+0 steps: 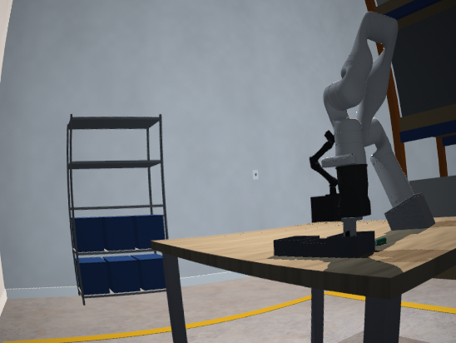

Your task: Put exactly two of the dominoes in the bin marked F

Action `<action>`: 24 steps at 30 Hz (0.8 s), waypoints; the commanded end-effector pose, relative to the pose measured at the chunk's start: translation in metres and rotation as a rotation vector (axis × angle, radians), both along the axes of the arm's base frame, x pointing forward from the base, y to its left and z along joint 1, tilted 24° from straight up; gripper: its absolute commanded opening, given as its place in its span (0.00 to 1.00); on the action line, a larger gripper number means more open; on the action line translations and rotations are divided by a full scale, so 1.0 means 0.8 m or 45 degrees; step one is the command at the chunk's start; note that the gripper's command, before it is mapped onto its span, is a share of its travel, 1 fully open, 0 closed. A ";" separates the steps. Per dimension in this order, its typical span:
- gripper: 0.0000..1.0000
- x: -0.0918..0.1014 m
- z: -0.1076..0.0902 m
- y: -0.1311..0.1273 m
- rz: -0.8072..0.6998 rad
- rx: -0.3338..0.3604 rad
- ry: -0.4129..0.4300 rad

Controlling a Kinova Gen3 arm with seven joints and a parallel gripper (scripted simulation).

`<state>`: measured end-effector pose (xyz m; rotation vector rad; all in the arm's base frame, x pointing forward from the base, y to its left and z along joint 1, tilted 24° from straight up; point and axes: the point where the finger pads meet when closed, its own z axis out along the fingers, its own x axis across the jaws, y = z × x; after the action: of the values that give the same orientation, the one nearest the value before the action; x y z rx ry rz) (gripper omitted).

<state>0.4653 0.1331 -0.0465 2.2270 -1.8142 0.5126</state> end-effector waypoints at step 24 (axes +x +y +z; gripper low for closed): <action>0.31 -0.007 0.052 0.022 -0.004 0.000 -0.002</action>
<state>0.4604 0.1415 -0.0157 2.2159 -1.8190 0.5139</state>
